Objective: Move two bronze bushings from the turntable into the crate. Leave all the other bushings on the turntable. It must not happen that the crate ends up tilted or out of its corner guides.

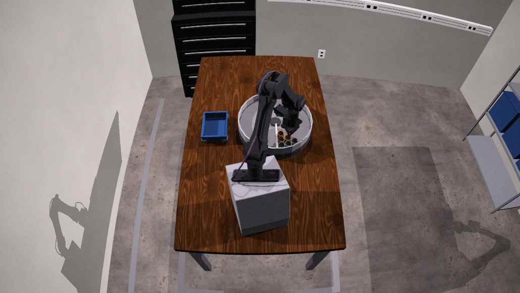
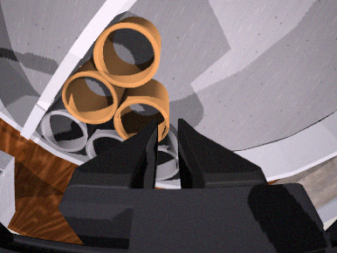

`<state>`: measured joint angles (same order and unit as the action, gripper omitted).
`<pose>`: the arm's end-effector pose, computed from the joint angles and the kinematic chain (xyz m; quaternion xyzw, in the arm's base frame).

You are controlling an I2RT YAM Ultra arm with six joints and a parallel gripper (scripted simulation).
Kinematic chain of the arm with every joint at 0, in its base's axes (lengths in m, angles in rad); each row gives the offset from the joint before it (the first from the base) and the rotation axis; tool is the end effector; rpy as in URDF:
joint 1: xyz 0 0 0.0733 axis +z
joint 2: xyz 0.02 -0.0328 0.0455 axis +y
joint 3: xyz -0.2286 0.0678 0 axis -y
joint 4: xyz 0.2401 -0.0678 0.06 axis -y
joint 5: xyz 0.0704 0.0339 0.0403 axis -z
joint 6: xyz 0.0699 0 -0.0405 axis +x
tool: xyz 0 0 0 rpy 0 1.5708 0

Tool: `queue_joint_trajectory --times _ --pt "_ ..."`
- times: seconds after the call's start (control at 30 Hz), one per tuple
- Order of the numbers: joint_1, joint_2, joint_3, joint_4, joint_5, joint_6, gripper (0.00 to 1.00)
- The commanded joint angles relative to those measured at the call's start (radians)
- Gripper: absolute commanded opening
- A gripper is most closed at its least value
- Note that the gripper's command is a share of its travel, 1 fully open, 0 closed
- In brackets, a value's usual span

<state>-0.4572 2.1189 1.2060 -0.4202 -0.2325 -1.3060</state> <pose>0.3358 -0.1460 0.0260 -0.4186 0.8931 -0.0177 0.1638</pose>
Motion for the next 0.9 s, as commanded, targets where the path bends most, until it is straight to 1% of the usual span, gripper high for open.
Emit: queue_joint_trajectory --times 0.0,0.47,0.8,0.83,0.87 --pt "-0.014 -0.029 -0.027 0.003 -0.003 0.008 0.15" --pt "-0.014 -0.029 -0.027 0.004 -0.003 0.008 0.15" --pt "-0.016 -0.035 -0.046 0.023 -0.005 0.002 0.15" --pt "-0.016 -0.038 -0.011 0.021 -0.005 0.001 0.15" --pt "-0.016 -0.037 -0.011 0.019 -0.005 0.001 0.15"
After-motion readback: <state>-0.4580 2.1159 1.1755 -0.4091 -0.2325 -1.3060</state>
